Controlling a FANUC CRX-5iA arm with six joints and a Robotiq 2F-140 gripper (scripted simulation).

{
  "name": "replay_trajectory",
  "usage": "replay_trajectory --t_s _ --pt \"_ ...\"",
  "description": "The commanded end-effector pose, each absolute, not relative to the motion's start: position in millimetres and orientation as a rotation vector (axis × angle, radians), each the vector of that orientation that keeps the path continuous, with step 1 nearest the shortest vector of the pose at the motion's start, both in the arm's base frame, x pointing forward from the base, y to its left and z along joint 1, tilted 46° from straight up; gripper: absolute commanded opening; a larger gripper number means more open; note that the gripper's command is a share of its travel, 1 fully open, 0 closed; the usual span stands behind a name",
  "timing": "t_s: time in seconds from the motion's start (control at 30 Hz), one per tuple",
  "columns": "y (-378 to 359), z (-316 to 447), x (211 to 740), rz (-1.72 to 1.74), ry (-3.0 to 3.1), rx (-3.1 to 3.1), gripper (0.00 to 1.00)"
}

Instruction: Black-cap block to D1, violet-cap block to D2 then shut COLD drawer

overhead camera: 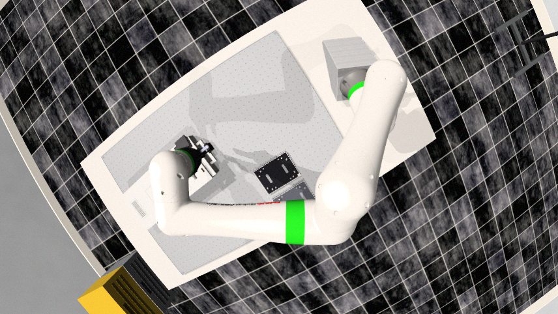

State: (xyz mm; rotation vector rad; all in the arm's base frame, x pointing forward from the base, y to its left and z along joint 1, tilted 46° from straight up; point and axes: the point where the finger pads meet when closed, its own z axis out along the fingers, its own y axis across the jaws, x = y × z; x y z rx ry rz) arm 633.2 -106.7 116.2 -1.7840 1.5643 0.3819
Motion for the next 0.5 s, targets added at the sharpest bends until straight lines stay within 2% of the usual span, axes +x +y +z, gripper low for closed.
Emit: replay_trajectory --t_s 0.0,0.47 --pt "-105.6 114.7 634.0 0.379 1.565 -1.784 0.34" --pt "-94.7 103.5 637.8 0.379 1.565 -1.784 0.34"
